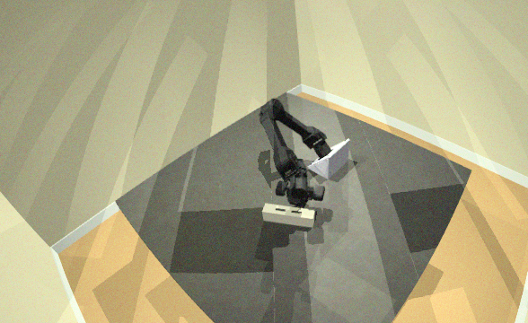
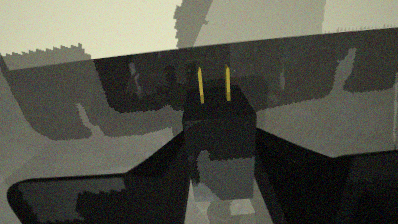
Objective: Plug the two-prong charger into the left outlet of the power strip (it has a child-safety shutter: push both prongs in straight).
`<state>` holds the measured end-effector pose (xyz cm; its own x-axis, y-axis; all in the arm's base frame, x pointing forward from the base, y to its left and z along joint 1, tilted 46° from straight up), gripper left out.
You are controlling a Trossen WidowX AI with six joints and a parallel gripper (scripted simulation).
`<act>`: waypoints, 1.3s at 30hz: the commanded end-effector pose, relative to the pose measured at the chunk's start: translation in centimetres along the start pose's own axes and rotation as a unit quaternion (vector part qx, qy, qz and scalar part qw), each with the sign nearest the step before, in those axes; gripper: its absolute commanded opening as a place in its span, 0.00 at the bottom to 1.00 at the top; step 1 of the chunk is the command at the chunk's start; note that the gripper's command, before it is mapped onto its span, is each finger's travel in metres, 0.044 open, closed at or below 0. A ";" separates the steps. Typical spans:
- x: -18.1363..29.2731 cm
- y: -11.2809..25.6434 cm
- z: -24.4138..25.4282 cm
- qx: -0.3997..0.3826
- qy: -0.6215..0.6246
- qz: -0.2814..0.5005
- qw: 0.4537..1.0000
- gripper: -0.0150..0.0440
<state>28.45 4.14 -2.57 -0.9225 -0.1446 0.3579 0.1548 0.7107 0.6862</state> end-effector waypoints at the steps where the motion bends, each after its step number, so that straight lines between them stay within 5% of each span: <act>1: -0.3 0.0 0.0 0.002 0.004 0.000 1.000 0.25; 39: -1.1 0.1 -0.1 0.002 0.004 0.000 1.000 0.25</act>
<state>29.39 4.30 -2.86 -0.9221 -0.1456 0.3585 0.1546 0.7108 0.6862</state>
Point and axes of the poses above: the point midway between the two fingers, 35 mm back from their tips, its own y axis back along the fingers, its own z axis across the jaws, x = y × z, the point moved 5 cm from there along y, back along the fingers, and after that the axes turned 1 degree about -y, right-handed, at the moved point
